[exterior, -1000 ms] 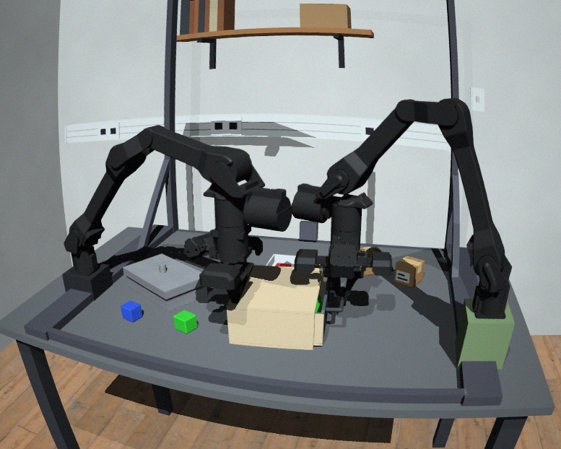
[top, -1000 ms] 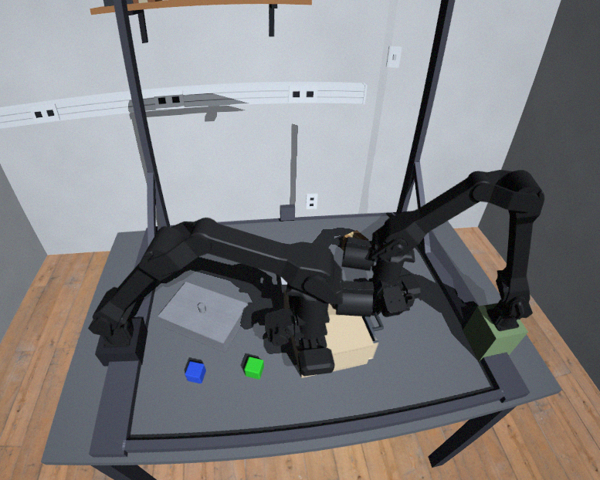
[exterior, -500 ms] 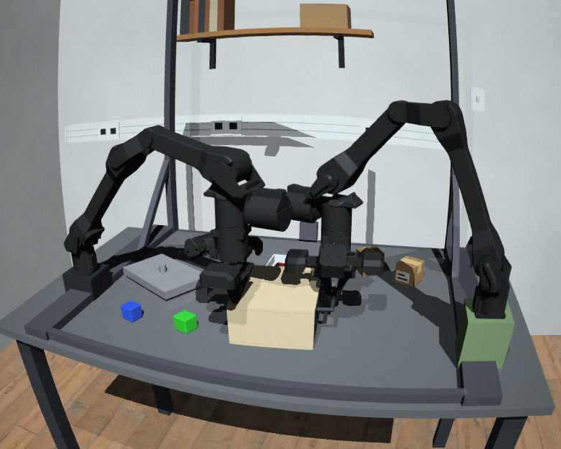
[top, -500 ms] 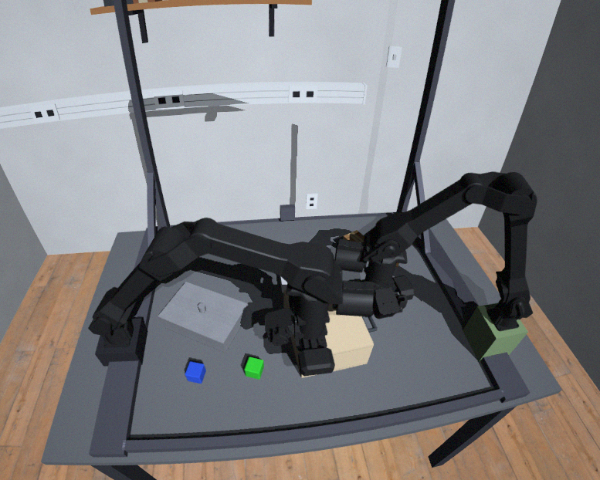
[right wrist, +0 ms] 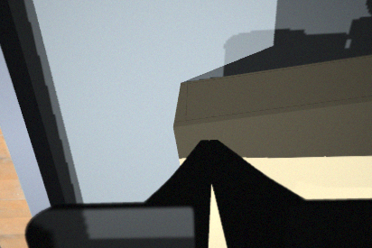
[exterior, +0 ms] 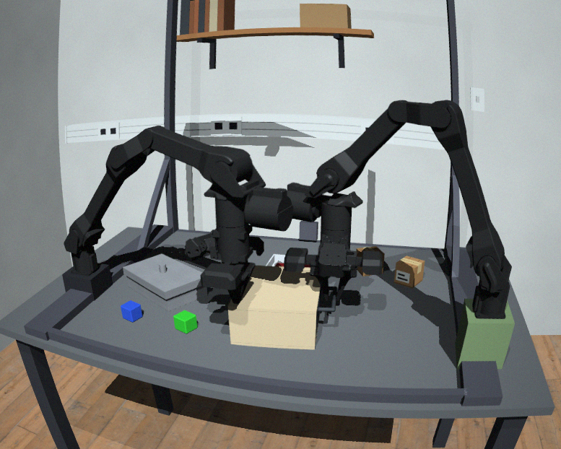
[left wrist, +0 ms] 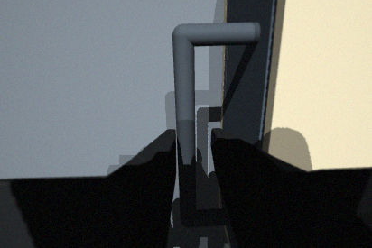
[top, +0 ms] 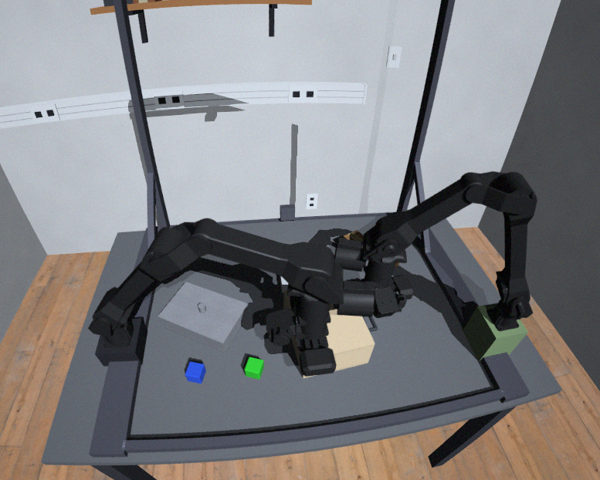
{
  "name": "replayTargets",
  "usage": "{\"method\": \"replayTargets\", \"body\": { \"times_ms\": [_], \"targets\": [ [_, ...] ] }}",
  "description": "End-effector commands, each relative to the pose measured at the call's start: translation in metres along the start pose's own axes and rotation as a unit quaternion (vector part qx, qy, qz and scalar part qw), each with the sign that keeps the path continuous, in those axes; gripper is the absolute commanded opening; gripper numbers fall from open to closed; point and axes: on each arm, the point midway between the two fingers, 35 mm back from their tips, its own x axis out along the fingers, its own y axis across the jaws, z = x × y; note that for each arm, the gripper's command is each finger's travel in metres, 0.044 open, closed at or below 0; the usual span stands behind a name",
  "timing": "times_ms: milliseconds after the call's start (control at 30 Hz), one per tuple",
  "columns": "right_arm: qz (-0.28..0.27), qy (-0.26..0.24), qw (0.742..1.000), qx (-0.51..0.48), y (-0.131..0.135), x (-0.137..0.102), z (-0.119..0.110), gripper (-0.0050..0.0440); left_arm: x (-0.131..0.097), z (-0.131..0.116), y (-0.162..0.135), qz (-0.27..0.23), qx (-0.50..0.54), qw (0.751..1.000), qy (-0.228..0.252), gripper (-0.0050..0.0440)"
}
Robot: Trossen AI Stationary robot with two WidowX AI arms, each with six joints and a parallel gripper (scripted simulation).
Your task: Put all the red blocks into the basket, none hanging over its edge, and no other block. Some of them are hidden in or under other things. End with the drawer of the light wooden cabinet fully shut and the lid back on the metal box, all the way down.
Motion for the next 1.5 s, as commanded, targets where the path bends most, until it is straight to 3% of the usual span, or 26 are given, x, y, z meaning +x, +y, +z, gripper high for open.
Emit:
{"method": "replayTargets", "body": {
  "times_ms": [0, 367, 500, 800, 833, 1000, 1467],
  "targets": [
    [0.006, 0.018, 1.000, 0.003, 0.003, -0.008, -0.007, -0.0050, -0.021, -0.004, -0.011, -0.027, -0.002, 1.000, 0.009, 0.0087],
    [0.006, 0.018, 1.000, 0.003, 0.003, -0.008, -0.007, -0.0050, -0.026, -0.004, -0.011, -0.029, -0.002, 1.000, 0.010, 0.0087],
    [0.006, 0.018, 1.000, 0.003, 0.003, -0.008, -0.007, -0.0050, -0.055, -0.004, -0.013, -0.031, -0.002, 0.999, 0.011, 0.0087],
    [0.006, 0.018, 1.000, 0.003, 0.003, -0.008, -0.007, -0.0050, -0.086, -0.001, -0.009, -0.028, -0.003, 1.000, 0.009, 0.0087],
    [0.006, 0.018, 1.000, 0.003, 0.003, -0.008, -0.007, -0.0050, -0.072, 0.000, -0.007, -0.021, -0.002, 1.000, 0.007, 0.0087],
    [0.006, 0.018, 1.000, 0.003, 0.003, -0.008, -0.007, -0.0050, -0.066, 0.001, -0.003, -0.012, -0.002, 1.000, 0.003, 0.0087],
    [0.006, 0.018, 1.000, 0.003, 0.003, -0.008, -0.007, -0.0050, -0.069, 0.000, -0.005, -0.017, -0.002, 1.000, 0.005, 0.0087]
  ]
}}
